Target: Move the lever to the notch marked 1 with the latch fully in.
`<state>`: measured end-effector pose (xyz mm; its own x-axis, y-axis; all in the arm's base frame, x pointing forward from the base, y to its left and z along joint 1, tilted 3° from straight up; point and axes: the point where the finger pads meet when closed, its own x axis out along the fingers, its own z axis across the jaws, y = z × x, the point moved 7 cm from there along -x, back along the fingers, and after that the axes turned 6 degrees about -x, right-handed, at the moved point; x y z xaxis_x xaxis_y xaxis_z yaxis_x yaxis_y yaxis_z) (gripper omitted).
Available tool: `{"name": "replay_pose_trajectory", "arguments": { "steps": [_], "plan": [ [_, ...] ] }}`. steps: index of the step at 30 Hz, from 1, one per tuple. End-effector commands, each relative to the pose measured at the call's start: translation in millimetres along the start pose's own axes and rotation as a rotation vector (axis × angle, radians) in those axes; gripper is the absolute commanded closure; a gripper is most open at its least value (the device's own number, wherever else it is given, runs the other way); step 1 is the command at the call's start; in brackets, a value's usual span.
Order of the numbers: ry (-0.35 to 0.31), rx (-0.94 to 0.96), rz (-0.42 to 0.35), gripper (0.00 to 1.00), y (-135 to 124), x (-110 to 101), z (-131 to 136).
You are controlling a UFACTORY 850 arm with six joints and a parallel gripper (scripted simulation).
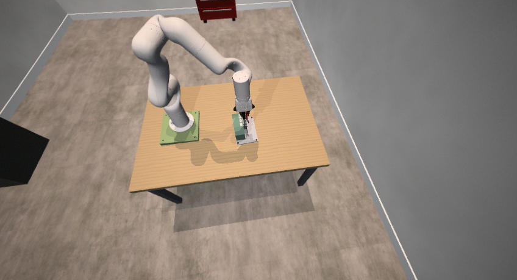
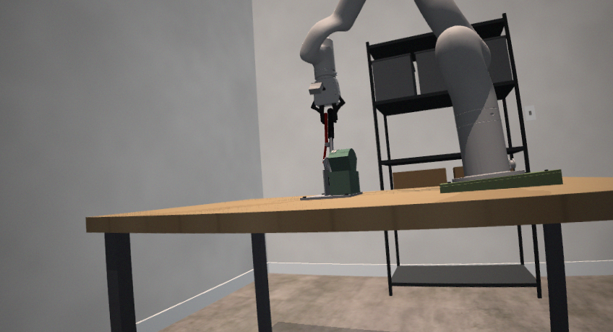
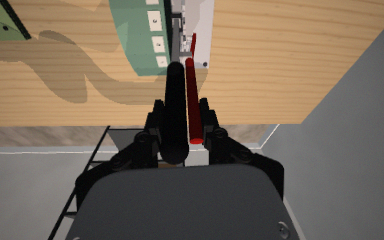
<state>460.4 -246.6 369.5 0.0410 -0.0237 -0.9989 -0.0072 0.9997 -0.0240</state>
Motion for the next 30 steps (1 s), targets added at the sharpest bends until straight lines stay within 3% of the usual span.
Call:
{"name": "replay_pose_trajectory", "arguments": {
  "steps": [1,19,30],
  "plan": [
    [-0.001,0.000,-0.001,1.00,-9,1,-1],
    [-0.001,0.000,-0.001,1.00,-43,11,-4],
    [-0.001,0.000,-0.001,1.00,-48,14,-5]
  ]
}}
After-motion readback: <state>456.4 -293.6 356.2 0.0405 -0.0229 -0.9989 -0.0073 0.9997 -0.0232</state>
